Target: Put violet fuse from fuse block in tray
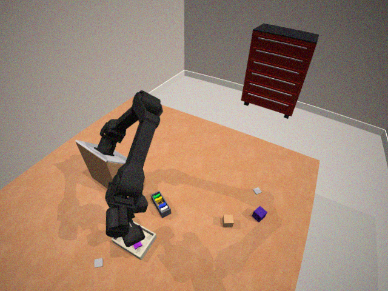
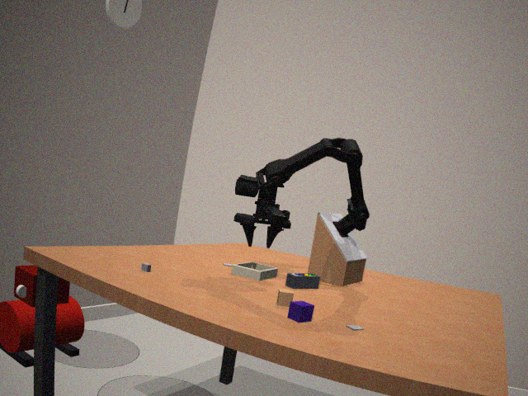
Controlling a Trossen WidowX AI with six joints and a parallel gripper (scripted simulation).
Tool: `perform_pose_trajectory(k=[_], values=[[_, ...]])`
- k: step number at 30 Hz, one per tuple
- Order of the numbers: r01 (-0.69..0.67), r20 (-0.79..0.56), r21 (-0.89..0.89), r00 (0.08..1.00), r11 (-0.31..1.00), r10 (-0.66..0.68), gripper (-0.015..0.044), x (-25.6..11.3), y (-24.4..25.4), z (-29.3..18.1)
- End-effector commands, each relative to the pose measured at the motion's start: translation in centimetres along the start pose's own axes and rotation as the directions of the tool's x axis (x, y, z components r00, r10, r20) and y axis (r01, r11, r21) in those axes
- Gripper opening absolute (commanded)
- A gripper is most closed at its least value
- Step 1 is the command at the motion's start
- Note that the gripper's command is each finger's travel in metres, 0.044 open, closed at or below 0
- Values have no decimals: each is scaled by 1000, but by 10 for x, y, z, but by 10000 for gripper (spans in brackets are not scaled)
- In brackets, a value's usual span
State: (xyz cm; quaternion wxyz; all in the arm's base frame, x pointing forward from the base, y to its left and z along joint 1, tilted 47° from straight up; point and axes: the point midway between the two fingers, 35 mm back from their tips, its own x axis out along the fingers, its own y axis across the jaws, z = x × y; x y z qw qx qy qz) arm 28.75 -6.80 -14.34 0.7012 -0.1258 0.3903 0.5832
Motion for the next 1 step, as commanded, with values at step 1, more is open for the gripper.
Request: perform_pose_trajectory(k=[1], values=[[0,0,0,1000,1000,0,330,0,0,0]])
